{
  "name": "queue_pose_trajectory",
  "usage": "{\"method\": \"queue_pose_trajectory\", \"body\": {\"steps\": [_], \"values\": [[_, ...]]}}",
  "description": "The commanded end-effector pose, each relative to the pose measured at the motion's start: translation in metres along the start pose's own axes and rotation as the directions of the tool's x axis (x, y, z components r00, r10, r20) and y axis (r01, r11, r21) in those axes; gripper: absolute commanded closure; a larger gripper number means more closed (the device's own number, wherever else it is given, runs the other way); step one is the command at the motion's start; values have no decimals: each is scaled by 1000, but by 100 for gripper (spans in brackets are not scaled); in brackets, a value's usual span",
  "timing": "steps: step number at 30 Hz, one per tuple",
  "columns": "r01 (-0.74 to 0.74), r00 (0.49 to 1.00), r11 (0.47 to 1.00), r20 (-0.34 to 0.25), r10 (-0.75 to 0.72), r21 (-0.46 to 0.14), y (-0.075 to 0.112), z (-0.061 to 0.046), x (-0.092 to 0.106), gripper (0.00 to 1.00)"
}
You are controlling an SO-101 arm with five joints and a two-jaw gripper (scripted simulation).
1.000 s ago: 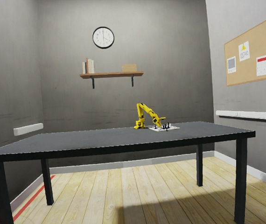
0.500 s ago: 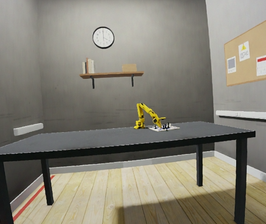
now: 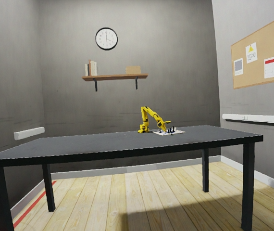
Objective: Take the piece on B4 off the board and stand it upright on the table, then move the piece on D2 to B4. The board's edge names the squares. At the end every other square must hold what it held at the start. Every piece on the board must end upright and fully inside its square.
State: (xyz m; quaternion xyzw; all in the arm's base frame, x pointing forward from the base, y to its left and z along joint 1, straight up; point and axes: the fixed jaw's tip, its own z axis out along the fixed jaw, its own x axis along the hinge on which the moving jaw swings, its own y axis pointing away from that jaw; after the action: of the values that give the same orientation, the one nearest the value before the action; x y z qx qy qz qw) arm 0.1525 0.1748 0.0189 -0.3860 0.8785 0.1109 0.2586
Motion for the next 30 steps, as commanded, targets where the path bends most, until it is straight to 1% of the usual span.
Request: {"method": "queue_pose_trajectory", "body": {"steps": [1,20,25,30], "values": [[-9,1000,1000,-24,9,3,-2,2,6,100],[-9,1000,1000,-24,9,4,-2,1,6,100],[-9,1000,1000,-24,9,5,-3,-2,4,100],[-8,1000,1000,-24,9,8,-4,-8,1,100]]}}
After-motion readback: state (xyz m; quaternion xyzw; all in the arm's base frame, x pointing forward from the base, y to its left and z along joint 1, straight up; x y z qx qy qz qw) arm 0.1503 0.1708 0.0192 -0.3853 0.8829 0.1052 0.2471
